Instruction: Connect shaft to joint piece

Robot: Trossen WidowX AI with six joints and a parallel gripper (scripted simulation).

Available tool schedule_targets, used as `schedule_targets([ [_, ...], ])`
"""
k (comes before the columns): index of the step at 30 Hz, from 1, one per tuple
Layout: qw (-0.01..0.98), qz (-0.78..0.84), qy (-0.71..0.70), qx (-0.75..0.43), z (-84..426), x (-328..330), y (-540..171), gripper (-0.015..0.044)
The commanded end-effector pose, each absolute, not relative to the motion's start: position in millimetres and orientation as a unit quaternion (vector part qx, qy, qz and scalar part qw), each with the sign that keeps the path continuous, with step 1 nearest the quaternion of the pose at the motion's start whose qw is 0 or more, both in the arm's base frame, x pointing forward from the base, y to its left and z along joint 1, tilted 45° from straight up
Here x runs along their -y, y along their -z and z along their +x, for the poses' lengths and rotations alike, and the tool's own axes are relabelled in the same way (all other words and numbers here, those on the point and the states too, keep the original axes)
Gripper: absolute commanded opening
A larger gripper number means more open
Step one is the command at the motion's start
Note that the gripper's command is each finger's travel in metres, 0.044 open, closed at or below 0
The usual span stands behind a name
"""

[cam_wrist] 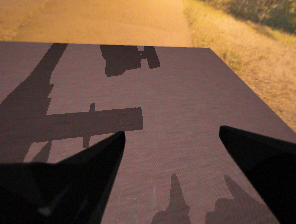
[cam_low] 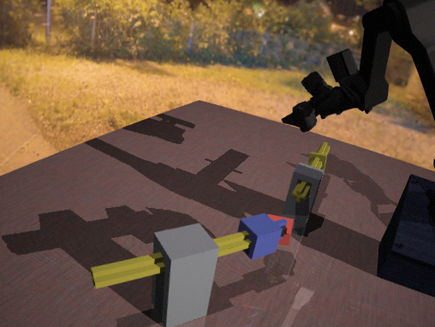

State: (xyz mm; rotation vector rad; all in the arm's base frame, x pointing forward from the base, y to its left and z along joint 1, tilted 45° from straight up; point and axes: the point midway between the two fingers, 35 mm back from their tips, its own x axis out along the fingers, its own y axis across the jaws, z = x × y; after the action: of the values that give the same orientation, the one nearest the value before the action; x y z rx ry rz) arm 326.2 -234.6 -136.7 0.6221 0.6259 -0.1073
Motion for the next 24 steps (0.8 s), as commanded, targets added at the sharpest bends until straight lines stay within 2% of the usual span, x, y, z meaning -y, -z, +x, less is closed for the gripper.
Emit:
schedule_targets([
  [1, 0.903, 0.301, 0.052, -0.303, 326.2, 234.6, 136.7, 0.0426],
  [5, 0.896, 0.305, 0.036, -0.32, 333.8, 226.6, 129.1, 0.044],
  [14, 0.843, 0.319, -0.058, -0.428, 361.6, 161.7, 65.9, 0.044],
  [24, 0.785, 0.319, -0.132, -0.515, 353.9, 92.7, -4.5, 0.044],
])
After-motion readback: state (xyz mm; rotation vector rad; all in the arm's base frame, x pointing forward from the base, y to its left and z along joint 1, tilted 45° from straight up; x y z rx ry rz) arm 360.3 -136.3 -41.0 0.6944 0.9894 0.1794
